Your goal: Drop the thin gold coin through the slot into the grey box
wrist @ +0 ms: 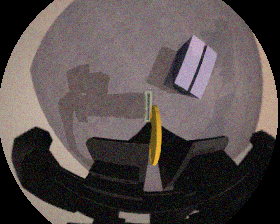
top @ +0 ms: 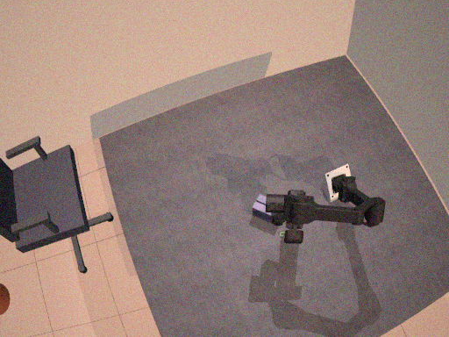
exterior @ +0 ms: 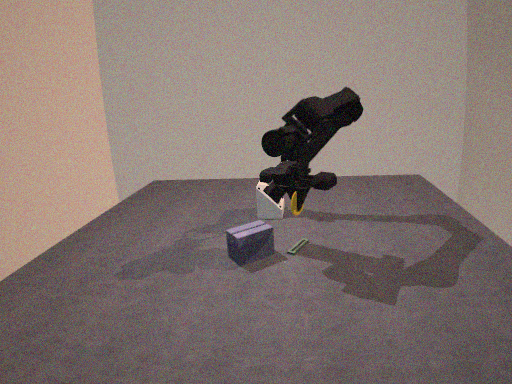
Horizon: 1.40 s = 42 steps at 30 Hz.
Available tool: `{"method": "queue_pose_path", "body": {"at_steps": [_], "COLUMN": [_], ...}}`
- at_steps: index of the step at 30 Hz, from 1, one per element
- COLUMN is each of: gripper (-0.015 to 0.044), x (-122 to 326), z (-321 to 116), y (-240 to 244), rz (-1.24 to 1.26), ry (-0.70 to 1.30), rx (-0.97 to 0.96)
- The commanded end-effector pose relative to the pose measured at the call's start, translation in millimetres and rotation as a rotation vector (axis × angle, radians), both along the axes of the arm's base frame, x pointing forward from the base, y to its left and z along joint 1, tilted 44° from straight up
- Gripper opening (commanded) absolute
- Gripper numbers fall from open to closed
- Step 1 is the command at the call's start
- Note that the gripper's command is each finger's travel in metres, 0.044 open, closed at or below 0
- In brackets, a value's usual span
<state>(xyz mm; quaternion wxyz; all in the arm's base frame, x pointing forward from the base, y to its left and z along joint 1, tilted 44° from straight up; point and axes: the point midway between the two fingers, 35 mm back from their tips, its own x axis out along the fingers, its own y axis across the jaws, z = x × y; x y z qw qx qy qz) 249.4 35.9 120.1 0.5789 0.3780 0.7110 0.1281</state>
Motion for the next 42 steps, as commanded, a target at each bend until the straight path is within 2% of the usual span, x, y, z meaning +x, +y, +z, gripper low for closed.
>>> {"method": "queue_pose_path", "body": {"at_steps": [1, 11, 42], "gripper": [0.0000, 0.0000, 0.0000], "x": [-2, -10, 26], "z": [2, 4, -29], "y": [-1, 1, -37], "rz": [-0.048, -0.272, -0.280], "ry": [0.050, 0.261, 0.263], "rx": [-0.007, -0.021, -0.027]}}
